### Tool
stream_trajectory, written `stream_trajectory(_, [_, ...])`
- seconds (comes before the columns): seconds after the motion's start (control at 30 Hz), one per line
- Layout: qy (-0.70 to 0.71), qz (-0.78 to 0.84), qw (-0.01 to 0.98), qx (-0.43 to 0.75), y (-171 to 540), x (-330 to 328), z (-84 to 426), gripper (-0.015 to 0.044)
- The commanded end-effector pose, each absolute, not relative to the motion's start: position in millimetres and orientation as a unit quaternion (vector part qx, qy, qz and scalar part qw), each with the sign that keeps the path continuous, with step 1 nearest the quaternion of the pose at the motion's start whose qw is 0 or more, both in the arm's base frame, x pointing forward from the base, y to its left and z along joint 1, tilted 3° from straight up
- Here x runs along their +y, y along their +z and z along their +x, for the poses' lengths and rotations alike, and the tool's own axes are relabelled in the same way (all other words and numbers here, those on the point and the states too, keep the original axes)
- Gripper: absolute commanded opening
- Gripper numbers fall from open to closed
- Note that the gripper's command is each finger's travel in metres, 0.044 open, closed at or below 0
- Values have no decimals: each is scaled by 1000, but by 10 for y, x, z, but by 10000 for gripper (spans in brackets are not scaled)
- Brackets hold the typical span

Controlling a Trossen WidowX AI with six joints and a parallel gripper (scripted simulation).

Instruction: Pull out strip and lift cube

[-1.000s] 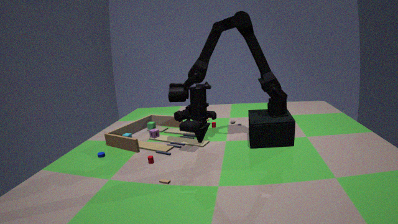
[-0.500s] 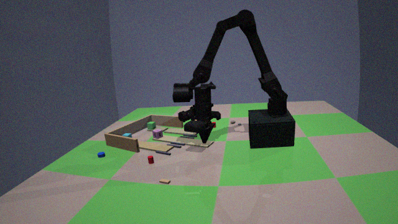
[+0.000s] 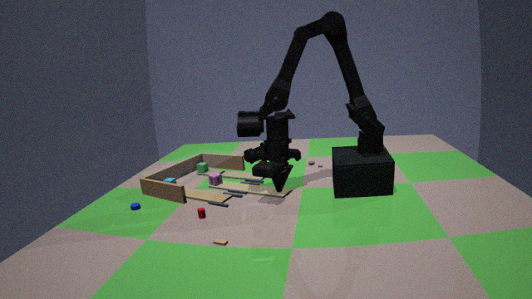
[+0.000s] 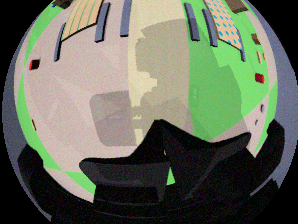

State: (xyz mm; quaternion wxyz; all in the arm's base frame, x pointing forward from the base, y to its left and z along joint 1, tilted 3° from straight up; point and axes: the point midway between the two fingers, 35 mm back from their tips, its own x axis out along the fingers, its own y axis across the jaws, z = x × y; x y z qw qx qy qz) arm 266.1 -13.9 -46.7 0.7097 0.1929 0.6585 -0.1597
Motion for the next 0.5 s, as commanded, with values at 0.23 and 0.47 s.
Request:
stream_trajectory(0.23, [-158,192,697,672,-521,-29,2434,0])
stream_trajectory(0.47, [-158,192,697,672,-523,12,2363,0])
